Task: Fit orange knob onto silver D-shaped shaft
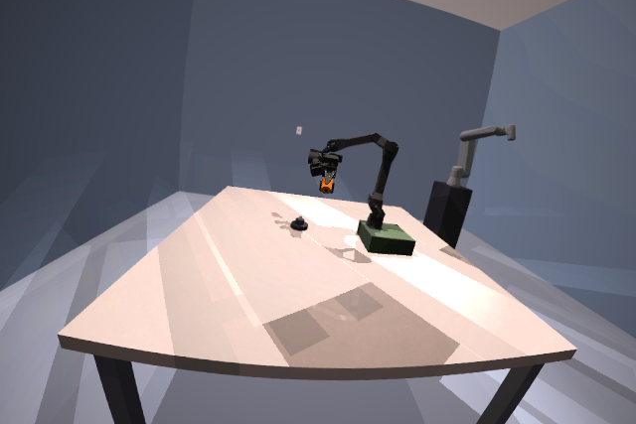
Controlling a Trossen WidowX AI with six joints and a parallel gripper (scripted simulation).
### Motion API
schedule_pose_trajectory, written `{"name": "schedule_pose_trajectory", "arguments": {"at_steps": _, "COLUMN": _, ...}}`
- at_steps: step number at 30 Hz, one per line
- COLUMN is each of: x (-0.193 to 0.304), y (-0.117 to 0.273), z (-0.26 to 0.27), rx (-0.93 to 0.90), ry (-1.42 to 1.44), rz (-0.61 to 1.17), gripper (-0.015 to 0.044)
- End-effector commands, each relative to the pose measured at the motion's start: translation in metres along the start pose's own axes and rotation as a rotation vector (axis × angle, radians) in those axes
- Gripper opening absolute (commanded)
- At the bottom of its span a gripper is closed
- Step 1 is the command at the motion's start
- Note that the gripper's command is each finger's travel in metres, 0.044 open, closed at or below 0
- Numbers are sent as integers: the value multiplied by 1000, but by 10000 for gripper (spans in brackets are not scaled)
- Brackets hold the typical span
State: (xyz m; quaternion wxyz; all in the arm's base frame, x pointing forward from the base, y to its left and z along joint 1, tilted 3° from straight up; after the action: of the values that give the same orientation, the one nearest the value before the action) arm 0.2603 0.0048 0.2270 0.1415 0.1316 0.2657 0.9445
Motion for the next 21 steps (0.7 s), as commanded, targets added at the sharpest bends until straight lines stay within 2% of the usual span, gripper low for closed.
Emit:
{"name": "schedule_pose_trajectory", "arguments": {"at_steps": 1, "x": 0, "y": 1, "z": 1, "rx": -3, "ry": 1, "rz": -2, "gripper": 0}}
{"name": "schedule_pose_trajectory", "arguments": {"at_steps": 10, "x": -1, "y": -4, "z": -4, "rx": 4, "ry": -4, "rz": 0, "gripper": 0}}
{"name": "schedule_pose_trajectory", "arguments": {"at_steps": 21, "x": -1, "y": -25, "z": -2, "rx": 274, "ry": -6, "rz": -55, "gripper": 0}}
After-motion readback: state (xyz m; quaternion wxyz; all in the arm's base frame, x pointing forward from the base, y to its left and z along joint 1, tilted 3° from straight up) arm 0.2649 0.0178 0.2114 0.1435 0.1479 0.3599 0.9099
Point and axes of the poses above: the point midway between the two fingers, 35 mm back from their tips, its own y axis back along the fingers, its own z axis across the jaws, x = y × z, the point moved 7 cm from there along y, back along the fingers, and after that the axes turned 12 degrees about -y, right-handed, at the moved point
